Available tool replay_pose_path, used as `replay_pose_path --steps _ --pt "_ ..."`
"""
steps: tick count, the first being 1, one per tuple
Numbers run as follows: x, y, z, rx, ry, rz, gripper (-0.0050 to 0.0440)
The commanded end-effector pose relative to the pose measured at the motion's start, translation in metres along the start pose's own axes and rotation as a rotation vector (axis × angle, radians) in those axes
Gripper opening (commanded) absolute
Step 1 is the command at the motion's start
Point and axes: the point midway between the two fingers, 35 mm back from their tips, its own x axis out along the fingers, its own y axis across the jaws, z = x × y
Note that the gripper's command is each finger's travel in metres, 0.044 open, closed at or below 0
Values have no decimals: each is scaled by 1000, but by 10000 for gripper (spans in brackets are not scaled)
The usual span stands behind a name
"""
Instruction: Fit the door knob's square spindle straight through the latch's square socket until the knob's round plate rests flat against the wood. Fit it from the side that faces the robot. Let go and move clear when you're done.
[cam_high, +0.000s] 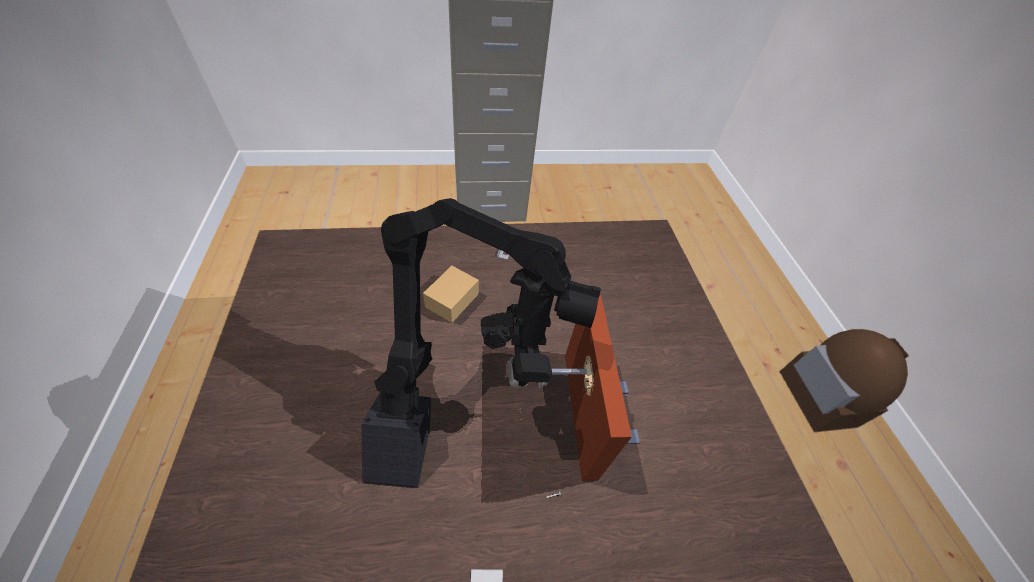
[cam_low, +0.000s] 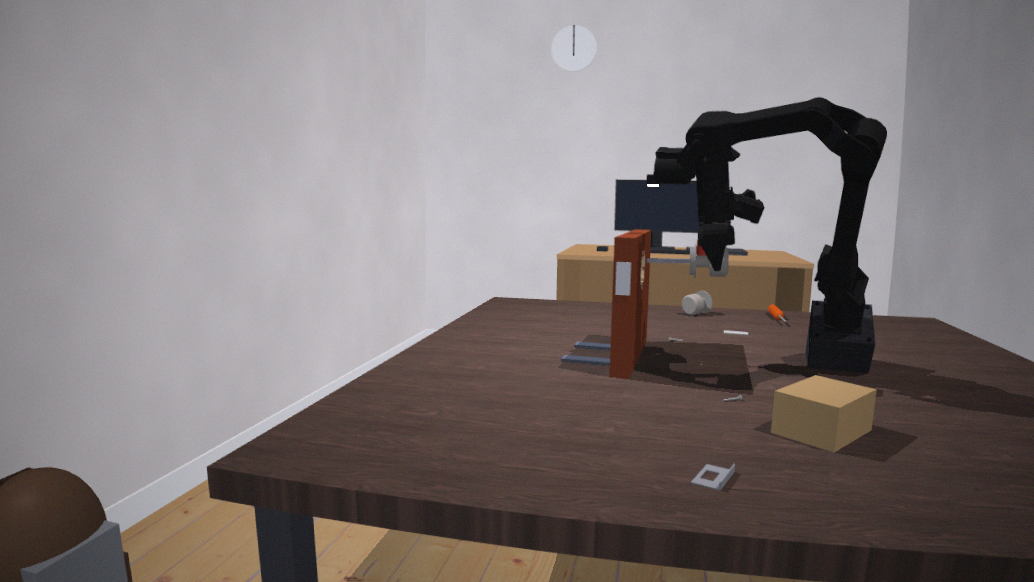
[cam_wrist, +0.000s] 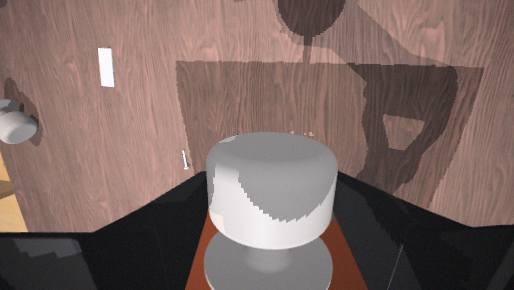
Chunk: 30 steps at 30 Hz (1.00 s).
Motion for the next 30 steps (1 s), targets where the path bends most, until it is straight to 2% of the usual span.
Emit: replay_pose_path --steps 1,8,16,23,30 --pt "-7 -1 -2 34 19 19 0" --pt "-4 -1 -1 31 19 13 0" --pt "20 -9 -4 19 22 -10 0" --pt "20 -9 -7 21 24 -9 0" --pt "20 -8 -28 32 36 -7 0"
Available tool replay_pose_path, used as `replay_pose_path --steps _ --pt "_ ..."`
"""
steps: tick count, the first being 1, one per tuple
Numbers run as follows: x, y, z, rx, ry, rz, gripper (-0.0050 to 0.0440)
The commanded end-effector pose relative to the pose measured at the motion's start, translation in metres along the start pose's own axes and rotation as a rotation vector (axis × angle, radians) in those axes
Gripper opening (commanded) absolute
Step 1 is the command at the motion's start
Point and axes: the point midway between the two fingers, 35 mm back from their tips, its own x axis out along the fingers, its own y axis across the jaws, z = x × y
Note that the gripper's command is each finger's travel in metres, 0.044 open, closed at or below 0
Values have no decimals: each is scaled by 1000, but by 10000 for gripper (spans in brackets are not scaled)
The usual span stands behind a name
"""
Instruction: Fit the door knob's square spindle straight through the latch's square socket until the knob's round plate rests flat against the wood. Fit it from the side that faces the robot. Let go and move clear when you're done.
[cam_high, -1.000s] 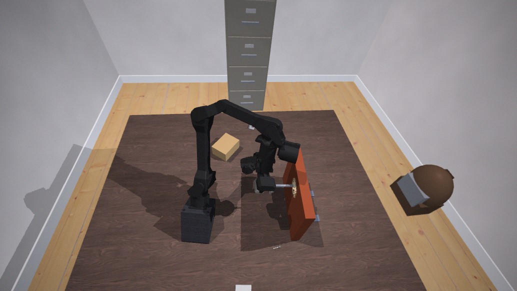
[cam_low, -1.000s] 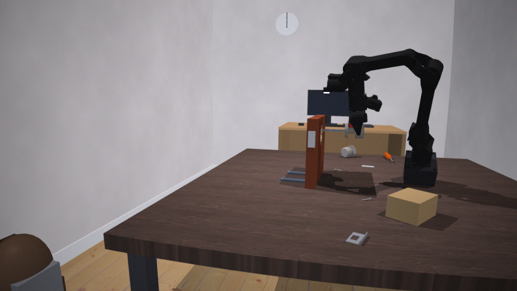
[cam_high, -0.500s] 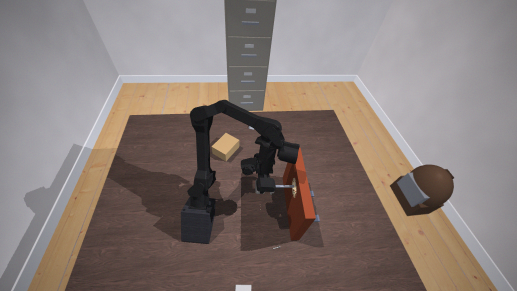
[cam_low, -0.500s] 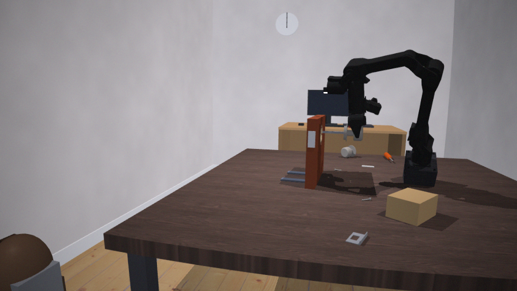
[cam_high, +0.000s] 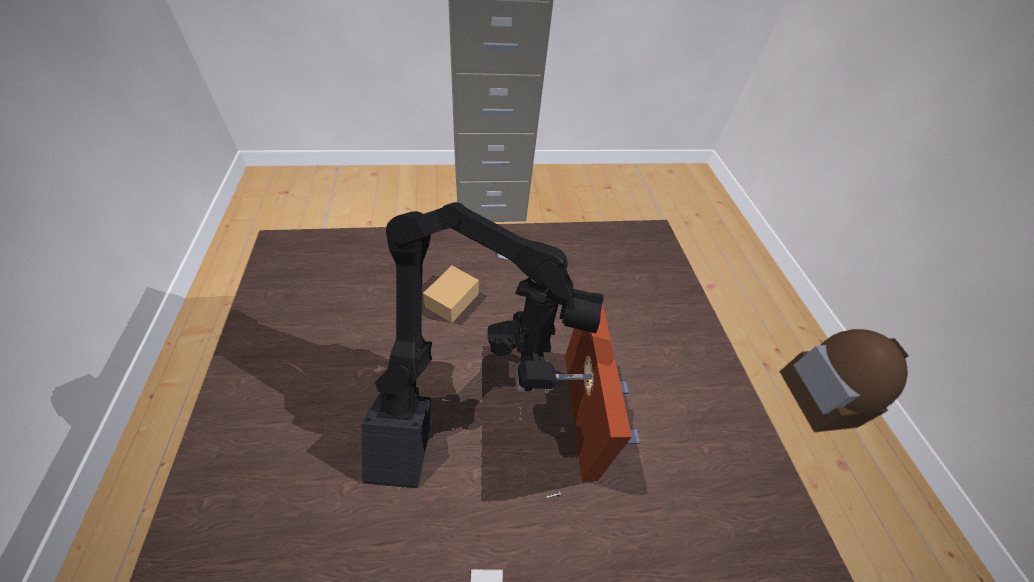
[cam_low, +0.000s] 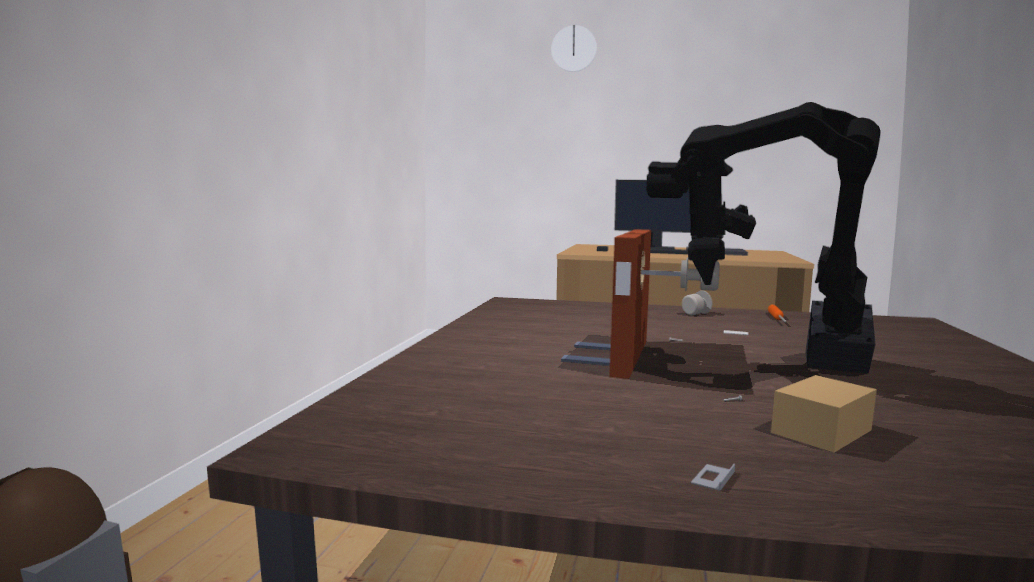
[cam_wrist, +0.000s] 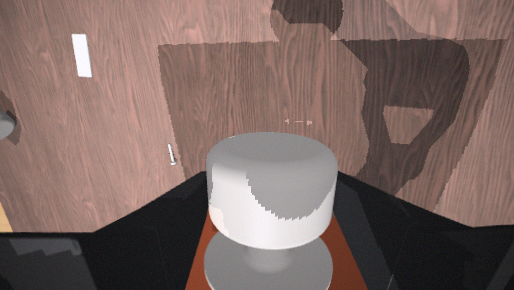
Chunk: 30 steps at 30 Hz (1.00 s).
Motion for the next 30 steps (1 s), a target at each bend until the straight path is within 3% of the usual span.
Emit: replay_pose_path --steps 1,30 --pt "-4 2 -12 9 15 6 0" --pt "-6 1 -5 -9 11 10 0"
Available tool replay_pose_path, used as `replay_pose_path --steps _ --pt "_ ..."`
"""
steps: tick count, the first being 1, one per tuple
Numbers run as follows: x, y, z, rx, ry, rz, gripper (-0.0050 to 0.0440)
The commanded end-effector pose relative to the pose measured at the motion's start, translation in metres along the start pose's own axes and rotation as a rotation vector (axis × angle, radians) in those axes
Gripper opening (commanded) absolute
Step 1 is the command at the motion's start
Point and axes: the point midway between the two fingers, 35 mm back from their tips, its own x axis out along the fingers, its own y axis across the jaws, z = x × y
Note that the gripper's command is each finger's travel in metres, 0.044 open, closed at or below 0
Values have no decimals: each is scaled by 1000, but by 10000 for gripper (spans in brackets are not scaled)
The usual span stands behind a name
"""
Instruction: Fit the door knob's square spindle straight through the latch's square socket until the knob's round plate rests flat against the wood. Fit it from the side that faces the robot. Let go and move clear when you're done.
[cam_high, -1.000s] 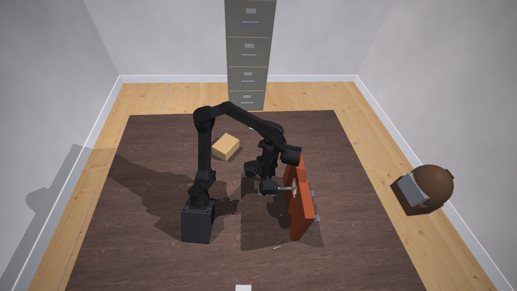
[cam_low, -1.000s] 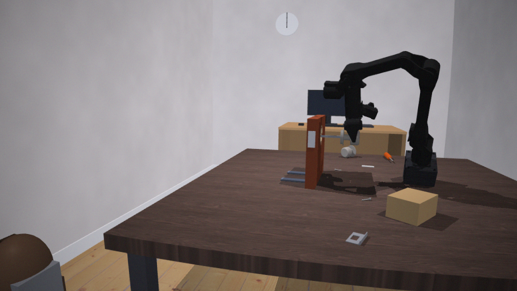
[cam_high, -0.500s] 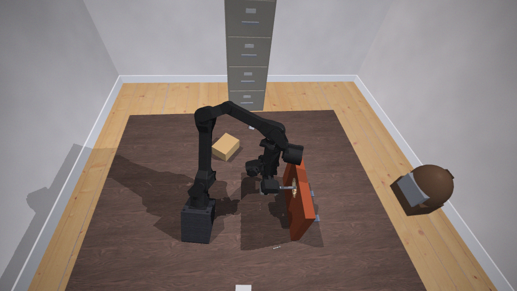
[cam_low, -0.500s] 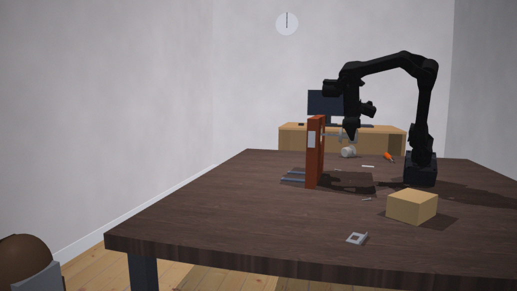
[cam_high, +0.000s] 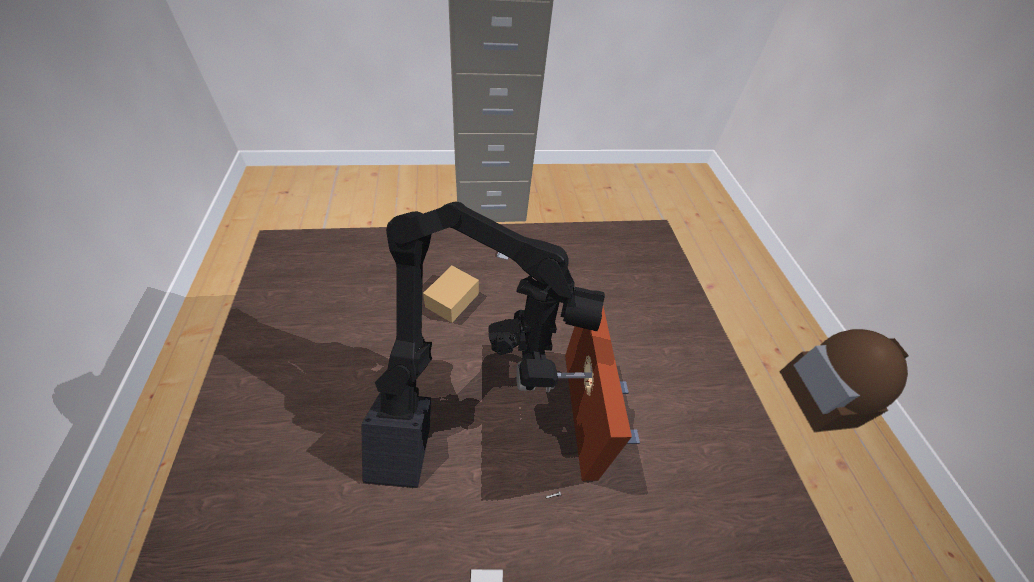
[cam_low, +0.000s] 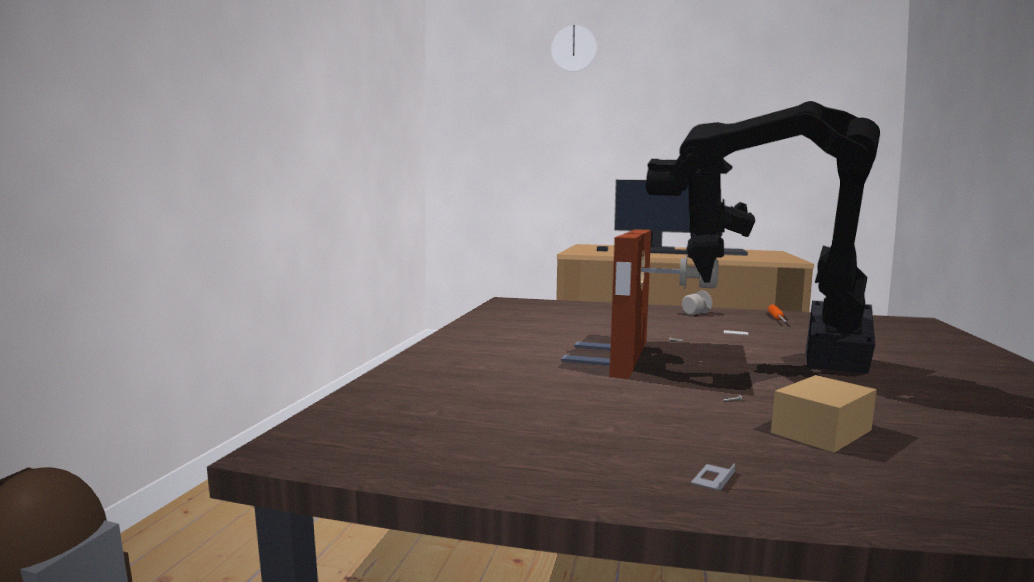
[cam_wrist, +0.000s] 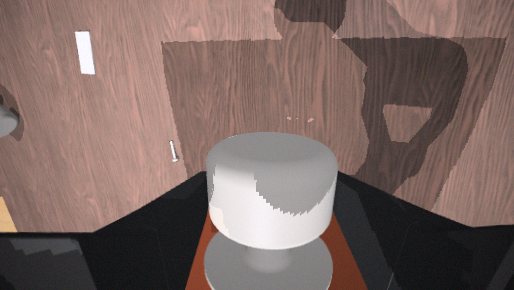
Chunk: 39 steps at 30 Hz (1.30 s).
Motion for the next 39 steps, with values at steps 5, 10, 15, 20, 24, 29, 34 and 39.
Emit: replay_pose_path --steps 5,10,15,20,24,29,34,39 --pt "-2 1 -8 2 7 5 0" --pt "-2 2 -10 8 8 5 0" --pt "-3 2 -9 13 10 4 0" --pt "-3 2 -8 15 16 5 0" --pt "-3 1 -7 16 21 7 0" --pt "-3 2 -5 13 25 9 0" --pt "-3 2 -5 11 22 8 0" --pt "-3 1 -4 7 11 5 0"
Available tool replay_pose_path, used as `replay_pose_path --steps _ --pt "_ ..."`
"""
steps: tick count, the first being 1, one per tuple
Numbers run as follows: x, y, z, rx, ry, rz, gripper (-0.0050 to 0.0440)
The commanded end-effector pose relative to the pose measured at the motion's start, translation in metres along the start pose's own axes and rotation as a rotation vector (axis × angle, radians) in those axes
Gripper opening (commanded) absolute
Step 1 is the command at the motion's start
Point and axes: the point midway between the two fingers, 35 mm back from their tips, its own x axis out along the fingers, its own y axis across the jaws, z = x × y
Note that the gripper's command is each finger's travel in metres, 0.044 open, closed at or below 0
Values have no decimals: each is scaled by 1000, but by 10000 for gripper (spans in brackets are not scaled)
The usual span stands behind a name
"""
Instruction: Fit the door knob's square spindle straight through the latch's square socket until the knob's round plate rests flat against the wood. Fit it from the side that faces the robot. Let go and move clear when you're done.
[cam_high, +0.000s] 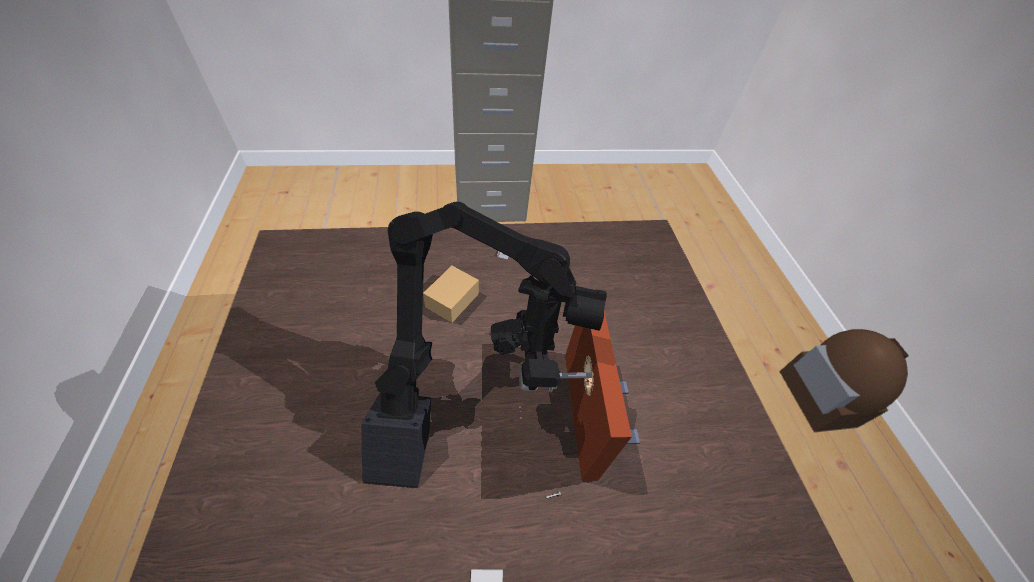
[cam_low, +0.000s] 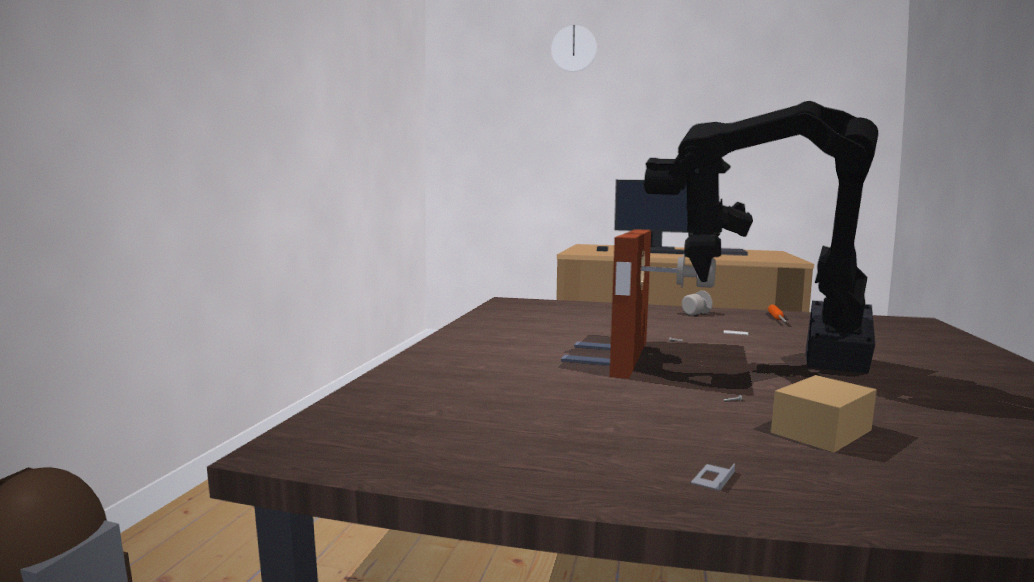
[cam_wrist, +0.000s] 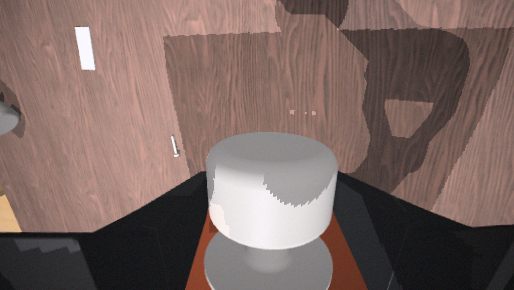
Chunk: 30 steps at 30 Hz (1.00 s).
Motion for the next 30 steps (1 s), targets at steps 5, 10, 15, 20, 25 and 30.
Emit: replay_pose_path --steps 5,10,15,20,25,30 --pt "-1 0 1 -5 -7 0 0" --pt "0 0 1 -9 -10 -1 0" --pt "0 0 -1 -12 -8 -1 0" --pt "0 0 -2 -12 -5 0 0" --pt "0 0 -2 -12 -1 1 0" --pt "-1 0 -2 -10 2 1 0"
